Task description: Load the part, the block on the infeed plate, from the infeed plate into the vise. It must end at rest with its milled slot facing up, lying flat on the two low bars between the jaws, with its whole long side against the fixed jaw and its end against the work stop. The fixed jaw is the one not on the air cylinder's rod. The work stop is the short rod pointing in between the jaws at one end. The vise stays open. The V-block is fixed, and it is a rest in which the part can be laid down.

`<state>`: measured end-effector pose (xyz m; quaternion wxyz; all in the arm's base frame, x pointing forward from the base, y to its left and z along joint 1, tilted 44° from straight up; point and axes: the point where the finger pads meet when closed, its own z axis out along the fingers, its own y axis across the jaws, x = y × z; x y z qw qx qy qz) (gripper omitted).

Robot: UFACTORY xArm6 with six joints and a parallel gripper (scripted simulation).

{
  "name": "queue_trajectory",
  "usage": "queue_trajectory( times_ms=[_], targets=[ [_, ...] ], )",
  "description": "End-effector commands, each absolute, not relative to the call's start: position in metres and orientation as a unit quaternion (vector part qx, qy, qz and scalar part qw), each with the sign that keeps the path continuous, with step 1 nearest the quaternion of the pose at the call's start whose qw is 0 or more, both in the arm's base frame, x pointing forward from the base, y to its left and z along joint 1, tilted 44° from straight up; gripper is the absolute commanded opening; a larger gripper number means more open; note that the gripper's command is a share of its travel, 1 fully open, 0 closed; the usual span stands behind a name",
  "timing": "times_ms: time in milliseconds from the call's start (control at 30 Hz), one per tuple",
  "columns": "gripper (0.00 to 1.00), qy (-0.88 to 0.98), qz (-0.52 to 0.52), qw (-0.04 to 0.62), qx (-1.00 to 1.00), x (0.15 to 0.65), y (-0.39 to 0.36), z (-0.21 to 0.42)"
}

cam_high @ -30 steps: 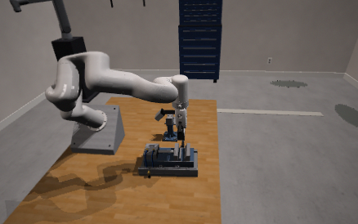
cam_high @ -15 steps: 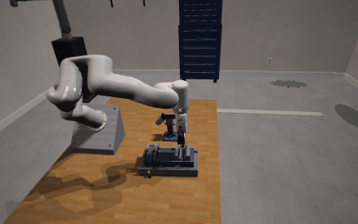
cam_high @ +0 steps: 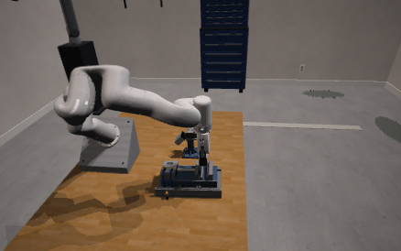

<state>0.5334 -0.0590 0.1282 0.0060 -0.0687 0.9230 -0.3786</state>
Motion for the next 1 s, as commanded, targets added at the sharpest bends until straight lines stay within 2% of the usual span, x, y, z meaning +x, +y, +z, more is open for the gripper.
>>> queue_trajectory(
  times_ms=[0, 967],
  targets=[
    [0.0, 0.923, -0.378, 0.008, -0.069, 0.5352, -0.062, 0.1255],
    [0.0, 0.923, -0.378, 0.008, -0.069, 0.5364, -0.0706, 0.1166]
  ],
)
